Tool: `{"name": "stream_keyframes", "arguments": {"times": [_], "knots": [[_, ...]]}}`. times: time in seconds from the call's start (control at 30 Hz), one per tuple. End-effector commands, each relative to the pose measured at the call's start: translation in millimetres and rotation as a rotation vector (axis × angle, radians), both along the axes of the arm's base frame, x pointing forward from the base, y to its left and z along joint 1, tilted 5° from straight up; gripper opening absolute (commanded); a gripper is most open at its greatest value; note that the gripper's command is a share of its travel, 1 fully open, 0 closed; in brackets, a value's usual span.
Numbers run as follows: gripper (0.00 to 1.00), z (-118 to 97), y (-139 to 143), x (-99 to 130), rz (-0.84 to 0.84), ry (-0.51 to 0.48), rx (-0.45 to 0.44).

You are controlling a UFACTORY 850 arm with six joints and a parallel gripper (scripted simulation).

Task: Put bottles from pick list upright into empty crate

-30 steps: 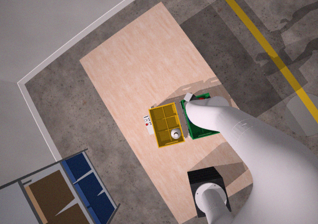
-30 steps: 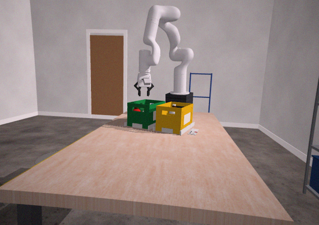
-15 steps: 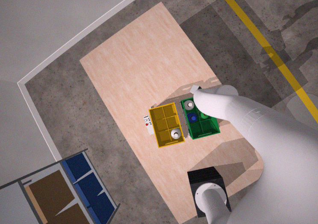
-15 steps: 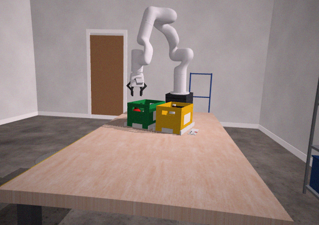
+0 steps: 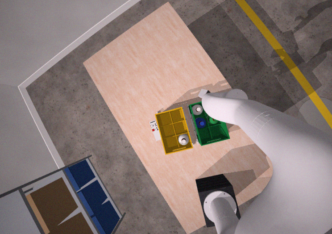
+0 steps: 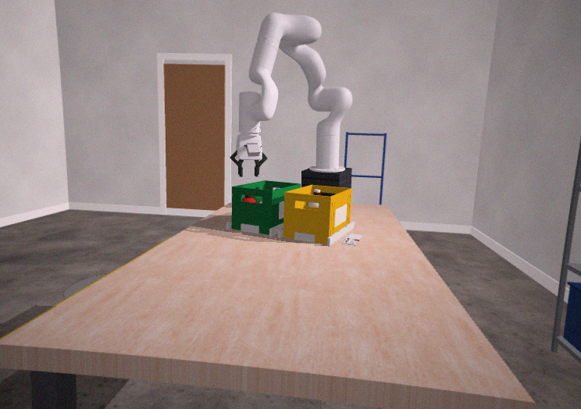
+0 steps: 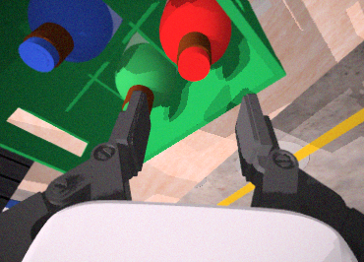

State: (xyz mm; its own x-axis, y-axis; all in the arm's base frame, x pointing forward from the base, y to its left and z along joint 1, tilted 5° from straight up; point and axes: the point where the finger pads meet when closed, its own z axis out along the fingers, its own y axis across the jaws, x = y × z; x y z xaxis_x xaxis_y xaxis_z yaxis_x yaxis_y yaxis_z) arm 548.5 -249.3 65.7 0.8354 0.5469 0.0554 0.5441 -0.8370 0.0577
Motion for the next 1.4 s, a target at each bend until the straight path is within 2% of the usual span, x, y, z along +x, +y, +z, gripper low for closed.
{"name": "stream_keyframes", "arguments": {"times": [0.0, 1.37], "knots": [[0.65, -4.6, -0.5, 1.3, 0.0, -0.002, -0.001], [0.65, -53.8, -1.4, 5.1, 0.0, -0.002, -0.001]]}}
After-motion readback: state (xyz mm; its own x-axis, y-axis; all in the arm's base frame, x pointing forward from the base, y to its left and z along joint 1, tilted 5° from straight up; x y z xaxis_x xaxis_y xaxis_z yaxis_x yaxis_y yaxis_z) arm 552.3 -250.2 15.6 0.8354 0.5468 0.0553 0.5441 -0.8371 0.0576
